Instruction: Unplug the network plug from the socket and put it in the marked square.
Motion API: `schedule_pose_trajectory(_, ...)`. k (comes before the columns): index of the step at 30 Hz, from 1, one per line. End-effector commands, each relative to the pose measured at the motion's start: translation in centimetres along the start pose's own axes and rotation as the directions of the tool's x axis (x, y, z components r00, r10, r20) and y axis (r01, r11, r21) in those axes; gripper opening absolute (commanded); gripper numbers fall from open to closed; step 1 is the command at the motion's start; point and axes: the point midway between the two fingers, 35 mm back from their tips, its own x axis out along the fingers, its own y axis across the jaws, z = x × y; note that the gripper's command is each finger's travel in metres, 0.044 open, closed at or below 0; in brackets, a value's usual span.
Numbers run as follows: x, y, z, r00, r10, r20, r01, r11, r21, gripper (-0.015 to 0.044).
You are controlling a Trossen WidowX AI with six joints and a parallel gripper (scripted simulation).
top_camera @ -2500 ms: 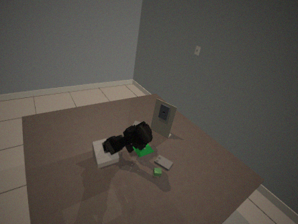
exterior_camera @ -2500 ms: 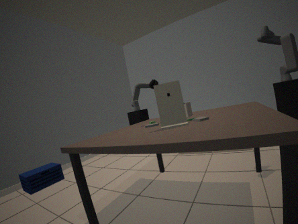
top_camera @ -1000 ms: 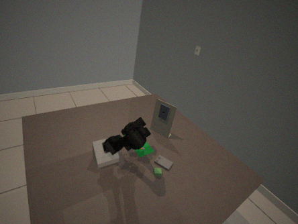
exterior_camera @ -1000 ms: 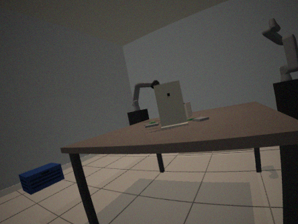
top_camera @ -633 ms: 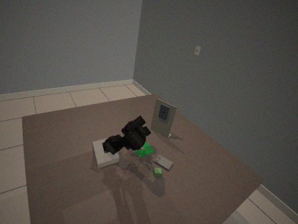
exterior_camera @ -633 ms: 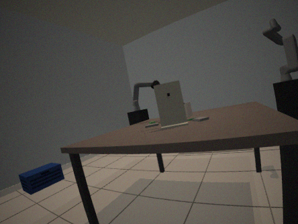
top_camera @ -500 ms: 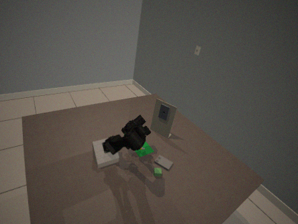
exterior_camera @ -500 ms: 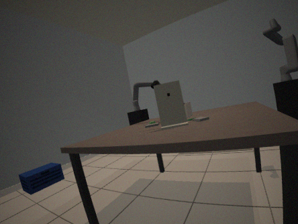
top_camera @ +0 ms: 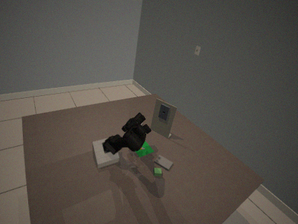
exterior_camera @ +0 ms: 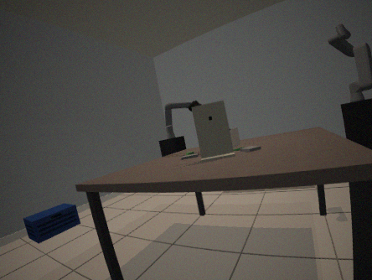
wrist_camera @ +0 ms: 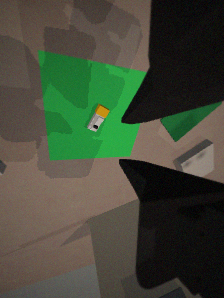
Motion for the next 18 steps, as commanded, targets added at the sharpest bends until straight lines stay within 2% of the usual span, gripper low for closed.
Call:
schedule_pose_trajectory(1,-0.4,0.4,0.0,1.0,0.006,0.002,-0.006,1.0,0.007,0.0156)
schedule_pose_trajectory(18,-1.7,1.3,-0.1,1.0,0.004,0.0,-0.004,1.0,0.007,0.0156)
